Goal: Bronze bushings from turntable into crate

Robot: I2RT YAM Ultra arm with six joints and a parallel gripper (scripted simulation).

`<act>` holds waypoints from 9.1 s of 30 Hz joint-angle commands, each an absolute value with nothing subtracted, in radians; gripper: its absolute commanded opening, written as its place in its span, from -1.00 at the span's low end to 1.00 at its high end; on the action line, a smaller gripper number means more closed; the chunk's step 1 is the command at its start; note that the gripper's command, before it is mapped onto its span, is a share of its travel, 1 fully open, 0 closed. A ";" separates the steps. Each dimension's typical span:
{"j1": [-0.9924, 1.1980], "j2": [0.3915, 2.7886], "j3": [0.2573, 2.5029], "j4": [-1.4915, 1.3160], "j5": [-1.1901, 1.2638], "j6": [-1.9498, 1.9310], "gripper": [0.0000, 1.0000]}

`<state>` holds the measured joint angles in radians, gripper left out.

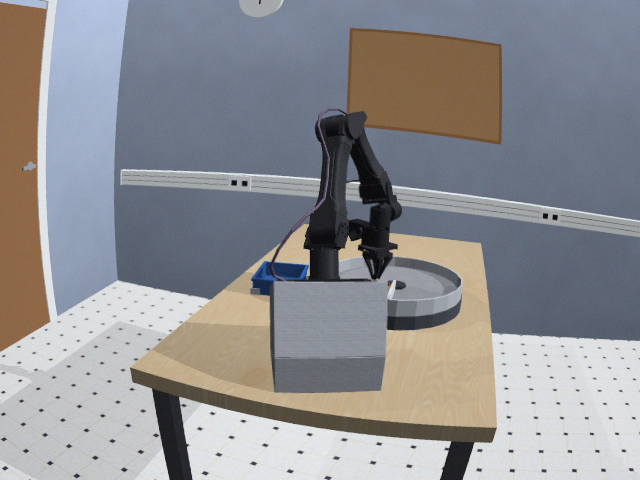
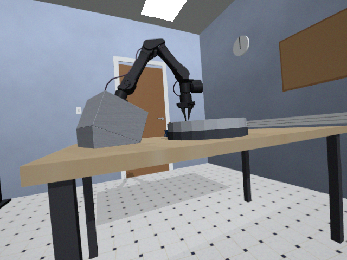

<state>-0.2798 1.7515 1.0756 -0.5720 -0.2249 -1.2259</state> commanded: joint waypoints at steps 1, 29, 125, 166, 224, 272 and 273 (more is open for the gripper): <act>-0.292 1.741 1.097 -0.592 -0.228 -1.230 -0.70; -0.294 1.722 1.065 -0.570 -0.229 -1.232 -0.70; -0.268 1.810 1.091 -0.512 -0.221 -1.212 -0.70; -0.260 1.821 1.088 -0.499 -0.219 -1.210 -0.70; -0.263 1.824 1.074 -0.488 -0.218 -1.208 -0.70; -0.265 1.824 1.074 -0.490 -0.216 -1.210 -1.00; -0.265 1.824 1.074 -0.490 -0.216 -1.210 -1.00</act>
<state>-0.2668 1.8160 1.0626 -0.4957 -0.2226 -1.2125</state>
